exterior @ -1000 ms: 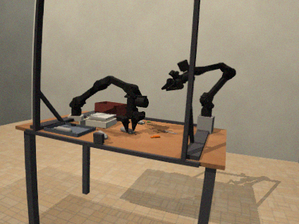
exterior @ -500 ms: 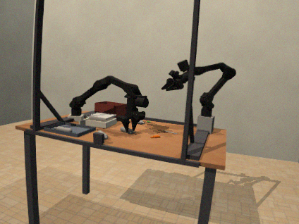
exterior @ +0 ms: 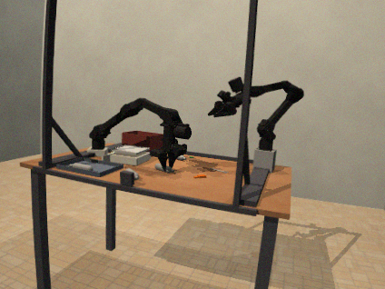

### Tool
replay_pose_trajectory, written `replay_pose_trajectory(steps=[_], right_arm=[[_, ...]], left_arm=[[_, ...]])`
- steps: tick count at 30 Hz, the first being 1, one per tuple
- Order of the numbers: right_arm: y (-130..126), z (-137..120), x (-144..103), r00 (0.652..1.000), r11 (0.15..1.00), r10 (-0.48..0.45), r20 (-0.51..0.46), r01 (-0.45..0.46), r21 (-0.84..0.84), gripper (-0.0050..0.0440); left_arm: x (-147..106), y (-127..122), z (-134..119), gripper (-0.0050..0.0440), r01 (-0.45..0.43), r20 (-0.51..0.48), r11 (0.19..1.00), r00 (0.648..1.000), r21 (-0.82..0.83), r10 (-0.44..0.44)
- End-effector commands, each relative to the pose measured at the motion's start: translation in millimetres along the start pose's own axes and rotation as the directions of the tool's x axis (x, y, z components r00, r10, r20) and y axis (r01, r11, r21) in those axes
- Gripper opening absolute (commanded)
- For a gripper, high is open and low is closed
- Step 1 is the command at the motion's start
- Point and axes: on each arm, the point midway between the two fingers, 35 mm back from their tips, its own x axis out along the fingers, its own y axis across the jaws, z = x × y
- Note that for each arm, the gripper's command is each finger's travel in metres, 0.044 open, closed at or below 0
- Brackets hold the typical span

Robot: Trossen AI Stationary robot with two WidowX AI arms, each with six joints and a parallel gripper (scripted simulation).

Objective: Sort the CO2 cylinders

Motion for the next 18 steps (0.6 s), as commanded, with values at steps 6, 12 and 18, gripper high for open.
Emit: replay_pose_trajectory(steps=[6,12,18], right_arm=[[-0.2,4.9,-2.5,1.0,1.0,0.0,0.015,0.0,-0.001,0.044],[-0.2,4.9,-2.5,1.0,1.0,0.0,0.015,0.0,-0.001,0.044],[-0.2,4.9,-2.5,1.0,1.0,0.0,0.015,0.0,-0.001,0.044]], left_arm=[[-10.1,0.6,5.2,0.0134,-0.002,0.027,1.0,1.0,0.005,0.002],[-18.9,0.7,6.7,0.01,-0.005,0.046,1.0,0.999,0.002,0.005],[-55.9,0.3,4.7,0.0,-0.01,0.092,1.0,0.996,0.005,0.01]])
